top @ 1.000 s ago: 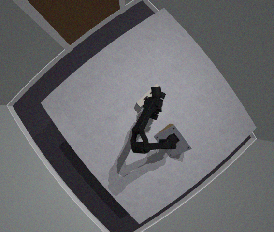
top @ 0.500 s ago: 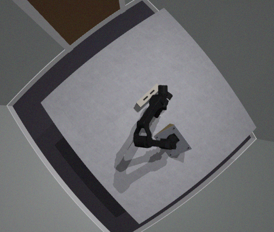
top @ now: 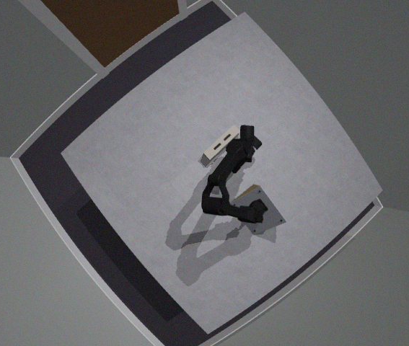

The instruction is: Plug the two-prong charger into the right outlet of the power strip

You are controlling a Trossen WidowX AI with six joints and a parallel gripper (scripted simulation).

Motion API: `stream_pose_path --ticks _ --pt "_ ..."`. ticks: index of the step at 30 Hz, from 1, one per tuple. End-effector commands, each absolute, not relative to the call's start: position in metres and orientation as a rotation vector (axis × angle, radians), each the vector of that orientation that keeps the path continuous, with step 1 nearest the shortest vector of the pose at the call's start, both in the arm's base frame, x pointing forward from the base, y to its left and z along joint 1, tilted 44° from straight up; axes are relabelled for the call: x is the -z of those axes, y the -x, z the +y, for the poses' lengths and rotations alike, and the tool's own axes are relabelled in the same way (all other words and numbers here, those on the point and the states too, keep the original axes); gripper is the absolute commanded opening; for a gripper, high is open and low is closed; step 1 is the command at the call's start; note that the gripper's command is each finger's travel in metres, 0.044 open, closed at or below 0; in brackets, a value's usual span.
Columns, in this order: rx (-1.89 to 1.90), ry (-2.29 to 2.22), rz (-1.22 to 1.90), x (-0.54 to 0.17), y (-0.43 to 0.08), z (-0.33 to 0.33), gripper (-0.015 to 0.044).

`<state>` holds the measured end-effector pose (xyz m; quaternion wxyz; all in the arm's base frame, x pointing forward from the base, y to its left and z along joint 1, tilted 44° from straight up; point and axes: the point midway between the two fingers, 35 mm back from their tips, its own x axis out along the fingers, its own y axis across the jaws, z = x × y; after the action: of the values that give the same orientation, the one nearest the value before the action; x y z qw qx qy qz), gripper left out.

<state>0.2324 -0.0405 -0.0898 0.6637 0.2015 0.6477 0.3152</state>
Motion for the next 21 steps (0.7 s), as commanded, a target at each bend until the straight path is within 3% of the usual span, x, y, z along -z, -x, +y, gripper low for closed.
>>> stream_pose_path --ticks 1,21 --pt "-0.706 -0.462 1.467 0.090 -0.237 -0.041 0.0000" --pt "-0.682 -0.496 1.482 0.092 -0.261 -0.042 0.0000"
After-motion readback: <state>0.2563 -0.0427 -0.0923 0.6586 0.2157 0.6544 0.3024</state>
